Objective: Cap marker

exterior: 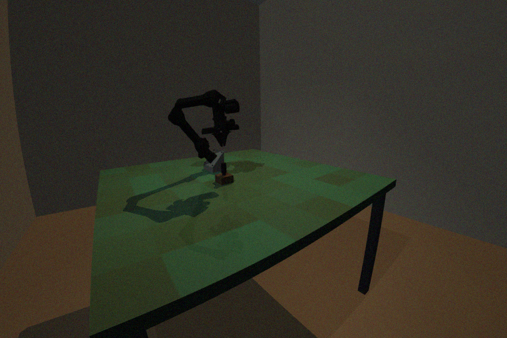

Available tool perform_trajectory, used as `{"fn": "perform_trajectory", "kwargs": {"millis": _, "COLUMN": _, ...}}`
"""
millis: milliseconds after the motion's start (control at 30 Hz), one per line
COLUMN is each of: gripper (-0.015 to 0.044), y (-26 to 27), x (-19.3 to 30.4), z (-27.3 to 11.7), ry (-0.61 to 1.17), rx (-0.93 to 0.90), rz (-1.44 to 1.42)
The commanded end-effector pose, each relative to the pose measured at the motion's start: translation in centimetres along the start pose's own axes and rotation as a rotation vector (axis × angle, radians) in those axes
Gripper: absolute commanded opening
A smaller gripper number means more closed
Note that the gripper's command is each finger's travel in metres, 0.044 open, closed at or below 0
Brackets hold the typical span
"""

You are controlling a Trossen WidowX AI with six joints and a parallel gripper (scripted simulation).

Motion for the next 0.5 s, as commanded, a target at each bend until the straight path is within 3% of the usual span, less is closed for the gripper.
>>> {"fn": "perform_trajectory", "kwargs": {"millis": 0, "gripper": 0.0131, "y": -0.03, "x": -0.03, "z": -0.35, "ry": -0.001, "rx": -0.006, "rz": 0.004}}
{"fn": "perform_trajectory", "kwargs": {"millis": 367, "gripper": 0.0420, "y": -0.03, "x": -0.03, "z": -0.35, "ry": -0.001, "rx": -0.006, "rz": 0.004}}
{"fn": "perform_trajectory", "kwargs": {"millis": 467, "gripper": 0.0440, "y": -0.03, "x": -0.03, "z": -0.35, "ry": -0.001, "rx": -0.006, "rz": 0.004}}
Point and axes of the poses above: the point midway between the two fingers, 35 mm back from their tips, its own z axis out along the fingers, its own y axis across the jaws, x = y × z, the point moved 6 cm from there along -z, back along the fingers, and after that the axes turned 6 degrees about z, right-handed, at the moved point
